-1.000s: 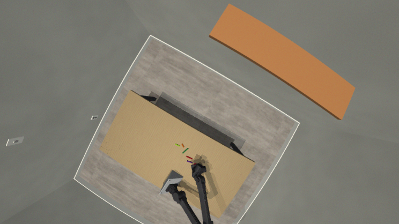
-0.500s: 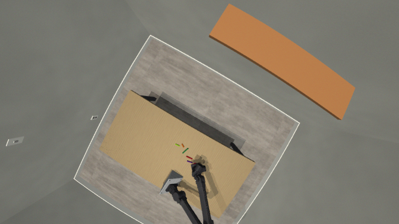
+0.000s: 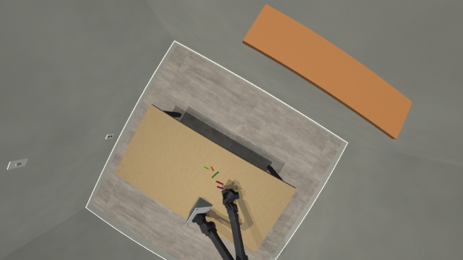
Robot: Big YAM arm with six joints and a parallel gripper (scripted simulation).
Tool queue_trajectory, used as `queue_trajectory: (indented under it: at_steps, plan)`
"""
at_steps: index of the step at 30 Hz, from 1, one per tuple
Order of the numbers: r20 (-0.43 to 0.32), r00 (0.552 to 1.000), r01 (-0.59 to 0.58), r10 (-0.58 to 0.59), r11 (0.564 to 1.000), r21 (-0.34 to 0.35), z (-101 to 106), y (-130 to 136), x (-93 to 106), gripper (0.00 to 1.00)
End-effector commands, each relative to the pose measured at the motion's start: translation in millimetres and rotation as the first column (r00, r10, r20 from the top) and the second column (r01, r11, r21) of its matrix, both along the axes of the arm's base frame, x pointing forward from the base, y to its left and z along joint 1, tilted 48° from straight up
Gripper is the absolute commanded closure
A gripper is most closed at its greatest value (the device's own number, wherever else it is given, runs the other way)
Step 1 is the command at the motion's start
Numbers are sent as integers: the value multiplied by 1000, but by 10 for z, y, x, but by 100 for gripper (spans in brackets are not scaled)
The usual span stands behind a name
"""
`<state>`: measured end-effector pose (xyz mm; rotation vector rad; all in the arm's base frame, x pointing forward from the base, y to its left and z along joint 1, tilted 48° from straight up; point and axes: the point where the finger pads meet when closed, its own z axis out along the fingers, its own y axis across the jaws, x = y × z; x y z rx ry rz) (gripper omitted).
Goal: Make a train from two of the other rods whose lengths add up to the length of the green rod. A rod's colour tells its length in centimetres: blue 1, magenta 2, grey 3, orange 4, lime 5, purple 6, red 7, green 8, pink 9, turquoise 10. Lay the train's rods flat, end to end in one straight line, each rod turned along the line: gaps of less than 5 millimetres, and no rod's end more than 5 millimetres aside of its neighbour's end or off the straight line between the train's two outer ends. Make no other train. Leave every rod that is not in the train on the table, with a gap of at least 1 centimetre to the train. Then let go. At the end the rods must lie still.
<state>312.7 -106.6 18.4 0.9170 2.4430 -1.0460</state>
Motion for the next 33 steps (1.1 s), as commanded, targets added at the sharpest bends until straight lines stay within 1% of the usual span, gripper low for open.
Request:
queue_trajectory:
  at_steps: [1,29,30,33]
  plan:
    - [2,1000,-10,10,1000,-4,-17,4,11,67]
    - [2,1000,-10,10,1000,-4,-17,4,11,67]
    - [2,1000,-10,10,1000,-4,-17,4,11,86]
    - [2,1000,-9,9,1000,-4,-17,4,11,86]
